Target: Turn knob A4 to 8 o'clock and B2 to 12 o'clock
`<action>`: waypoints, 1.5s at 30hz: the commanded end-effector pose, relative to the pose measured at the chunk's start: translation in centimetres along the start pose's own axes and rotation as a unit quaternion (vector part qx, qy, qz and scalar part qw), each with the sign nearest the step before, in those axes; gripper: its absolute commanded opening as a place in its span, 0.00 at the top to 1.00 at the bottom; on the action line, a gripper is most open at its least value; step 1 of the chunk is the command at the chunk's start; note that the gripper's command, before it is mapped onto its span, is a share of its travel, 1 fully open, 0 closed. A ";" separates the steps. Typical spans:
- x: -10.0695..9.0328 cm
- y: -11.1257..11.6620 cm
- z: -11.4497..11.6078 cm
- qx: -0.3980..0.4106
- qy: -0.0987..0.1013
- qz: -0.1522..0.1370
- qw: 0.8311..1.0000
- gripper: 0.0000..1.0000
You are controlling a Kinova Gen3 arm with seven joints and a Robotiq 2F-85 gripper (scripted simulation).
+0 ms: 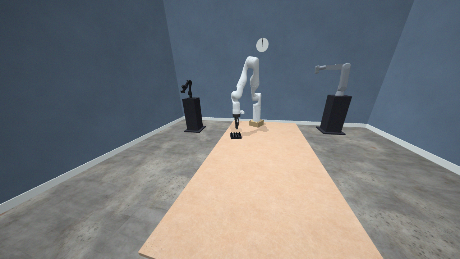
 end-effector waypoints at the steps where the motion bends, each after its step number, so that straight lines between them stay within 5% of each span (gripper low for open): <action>1: 0.3 0.0 -0.1 0.001 0.001 0.001 1.000 0.81; 45: 3.8 0.0 -0.1 0.001 0.001 0.001 1.000 0.81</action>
Point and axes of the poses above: the point where the finger pads meet when closed, its own x axis out along the fingers, its own z axis across the jaws, y = z × x, the point moved 10 cm from there along -x, back along the fingers, and after that the axes turned 11 degrees about -x, right-handed, at the moved point
